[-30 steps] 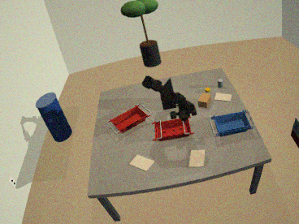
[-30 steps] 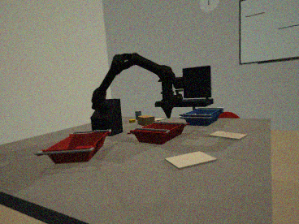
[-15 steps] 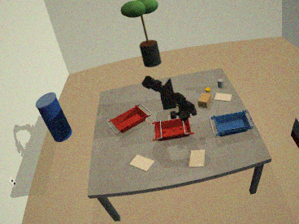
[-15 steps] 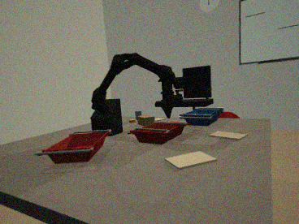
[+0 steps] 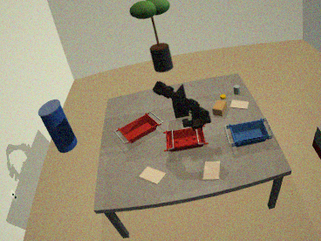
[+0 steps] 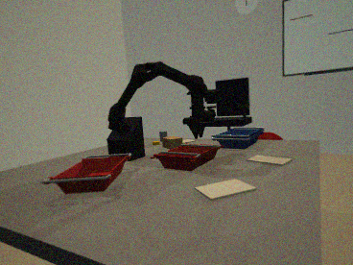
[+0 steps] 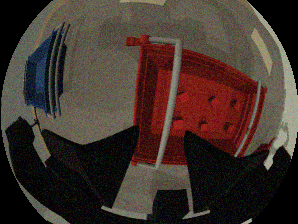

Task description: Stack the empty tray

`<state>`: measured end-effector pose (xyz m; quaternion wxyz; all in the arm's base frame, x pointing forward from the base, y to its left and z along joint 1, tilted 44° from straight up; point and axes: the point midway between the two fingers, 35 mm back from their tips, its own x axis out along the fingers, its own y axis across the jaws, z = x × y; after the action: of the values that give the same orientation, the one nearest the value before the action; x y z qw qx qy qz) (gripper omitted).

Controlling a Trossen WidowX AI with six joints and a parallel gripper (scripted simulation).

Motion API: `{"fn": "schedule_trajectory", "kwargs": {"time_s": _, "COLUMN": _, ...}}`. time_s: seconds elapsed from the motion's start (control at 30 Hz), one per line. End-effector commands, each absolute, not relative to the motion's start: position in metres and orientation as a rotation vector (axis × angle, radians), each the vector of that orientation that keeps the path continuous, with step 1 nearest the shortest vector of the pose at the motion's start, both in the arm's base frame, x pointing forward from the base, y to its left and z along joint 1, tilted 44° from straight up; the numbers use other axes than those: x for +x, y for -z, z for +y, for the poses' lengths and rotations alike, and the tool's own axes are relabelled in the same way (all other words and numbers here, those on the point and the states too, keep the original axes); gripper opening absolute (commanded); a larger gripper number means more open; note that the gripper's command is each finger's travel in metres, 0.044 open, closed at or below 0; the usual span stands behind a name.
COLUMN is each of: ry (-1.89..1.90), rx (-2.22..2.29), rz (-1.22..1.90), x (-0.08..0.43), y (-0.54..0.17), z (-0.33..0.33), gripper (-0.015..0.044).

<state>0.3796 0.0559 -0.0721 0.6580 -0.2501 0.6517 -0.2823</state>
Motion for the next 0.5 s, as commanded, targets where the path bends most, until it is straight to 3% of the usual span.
{"fn": "schedule_trajectory", "kwargs": {"time_s": 0.0, "ry": 0.608, "rx": -0.578, "rz": 1.465, "x": 0.386, "y": 0.049, "z": 0.086, "gripper": 0.0315}}
{"fn": "schedule_trajectory", "kwargs": {"time_s": 0.17, "ry": 0.559, "rx": -0.626, "rz": 1.472, "x": 0.381, "y": -0.010, "z": 0.140, "gripper": 0.0440}}
{"fn": "schedule_trajectory", "kwargs": {"time_s": 0.3, "ry": 0.547, "rx": -0.641, "rz": 1.474, "x": 0.376, "y": -0.028, "z": 0.154, "gripper": 0.0440}}
{"fn": "schedule_trajectory", "kwargs": {"time_s": 0.33, "ry": 0.561, "rx": -0.627, "rz": 1.471, "x": 0.382, "y": -0.009, "z": 0.137, "gripper": 0.0440}}
{"fn": "schedule_trajectory", "kwargs": {"time_s": 0.47, "ry": 0.630, "rx": -0.470, "rz": 1.442, "x": 0.396, "y": -0.041, "z": 0.082, "gripper": 0.0440}}
